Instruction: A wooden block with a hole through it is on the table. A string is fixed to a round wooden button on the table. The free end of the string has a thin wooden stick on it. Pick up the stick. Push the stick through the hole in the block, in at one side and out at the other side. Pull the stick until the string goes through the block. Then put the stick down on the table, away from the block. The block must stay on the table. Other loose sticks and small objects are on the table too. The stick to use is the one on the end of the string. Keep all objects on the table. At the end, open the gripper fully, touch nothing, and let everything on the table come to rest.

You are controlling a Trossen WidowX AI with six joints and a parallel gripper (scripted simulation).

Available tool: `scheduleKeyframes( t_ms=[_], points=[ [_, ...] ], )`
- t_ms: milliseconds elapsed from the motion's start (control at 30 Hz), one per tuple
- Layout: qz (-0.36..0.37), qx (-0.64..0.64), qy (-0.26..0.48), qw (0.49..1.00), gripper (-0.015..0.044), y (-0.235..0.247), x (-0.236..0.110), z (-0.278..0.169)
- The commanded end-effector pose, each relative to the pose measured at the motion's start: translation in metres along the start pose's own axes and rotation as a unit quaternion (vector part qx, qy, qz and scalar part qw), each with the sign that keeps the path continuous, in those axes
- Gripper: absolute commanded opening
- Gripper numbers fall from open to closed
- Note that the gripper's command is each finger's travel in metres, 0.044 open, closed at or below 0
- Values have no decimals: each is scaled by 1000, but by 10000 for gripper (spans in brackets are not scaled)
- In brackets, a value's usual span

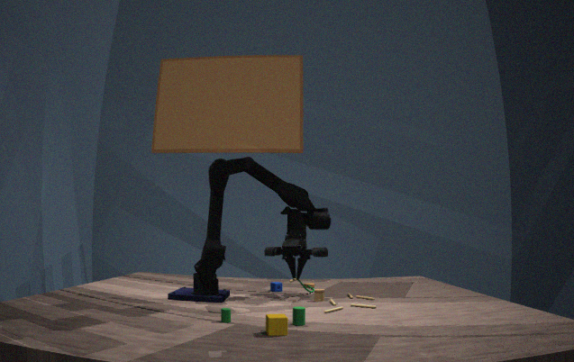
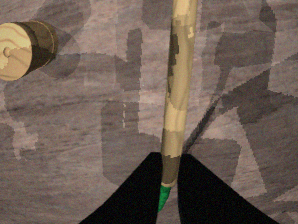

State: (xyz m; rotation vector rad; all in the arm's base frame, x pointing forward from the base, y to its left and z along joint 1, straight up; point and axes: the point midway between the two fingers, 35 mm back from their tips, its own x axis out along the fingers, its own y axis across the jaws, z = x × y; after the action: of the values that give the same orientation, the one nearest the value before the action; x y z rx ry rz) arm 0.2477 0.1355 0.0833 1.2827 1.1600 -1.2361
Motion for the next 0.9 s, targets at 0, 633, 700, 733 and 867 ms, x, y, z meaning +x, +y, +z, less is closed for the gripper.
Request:
scheduleKeyframes(
  t_ms=[0, 633, 700, 733, 867],
  points=[
    [0, -81, 1, 997, 0, 1, -1, -4],
    [0, -412, 2, 911, 0, 7, -2, -17],
    [0, -444, 2, 896, 0, 7, -2, -19],
    [1, -461, 2, 888, 0, 7, -2, -19],
    [1, -524, 2, 852, 0, 8, -2, -22]
  ],
)
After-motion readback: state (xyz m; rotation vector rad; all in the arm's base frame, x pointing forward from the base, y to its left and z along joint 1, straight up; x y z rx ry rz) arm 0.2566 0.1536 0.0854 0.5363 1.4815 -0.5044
